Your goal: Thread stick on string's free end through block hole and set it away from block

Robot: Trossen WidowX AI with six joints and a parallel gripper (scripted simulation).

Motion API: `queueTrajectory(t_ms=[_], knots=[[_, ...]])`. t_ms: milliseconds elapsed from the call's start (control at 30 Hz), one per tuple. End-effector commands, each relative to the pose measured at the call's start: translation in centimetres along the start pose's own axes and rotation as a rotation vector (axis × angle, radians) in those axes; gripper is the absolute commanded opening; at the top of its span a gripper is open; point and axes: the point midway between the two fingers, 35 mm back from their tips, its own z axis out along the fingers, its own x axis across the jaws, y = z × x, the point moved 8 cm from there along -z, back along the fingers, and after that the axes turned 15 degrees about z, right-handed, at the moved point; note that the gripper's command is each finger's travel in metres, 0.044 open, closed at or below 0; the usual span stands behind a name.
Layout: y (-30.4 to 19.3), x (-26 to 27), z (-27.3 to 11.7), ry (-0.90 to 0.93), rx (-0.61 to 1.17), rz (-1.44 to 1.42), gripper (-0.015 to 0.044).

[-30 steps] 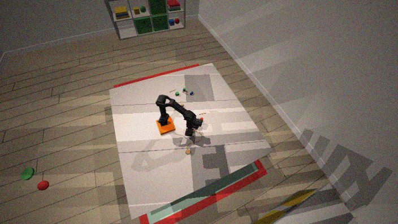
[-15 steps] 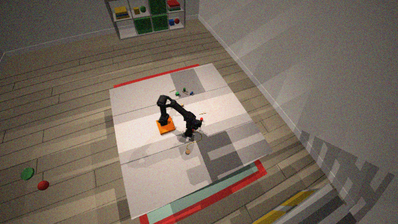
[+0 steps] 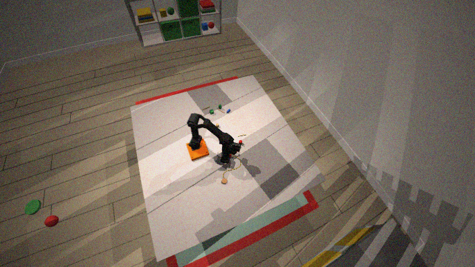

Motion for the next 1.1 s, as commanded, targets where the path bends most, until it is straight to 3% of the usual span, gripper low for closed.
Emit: queueTrajectory(t_ms=[0,1067], knots=[[-0.1,0.0,0.0,0.003,-0.013,0.008,0.0000],[-2.0,-0.3,0.3,0.006,-0.055,0.025,0.0000]])
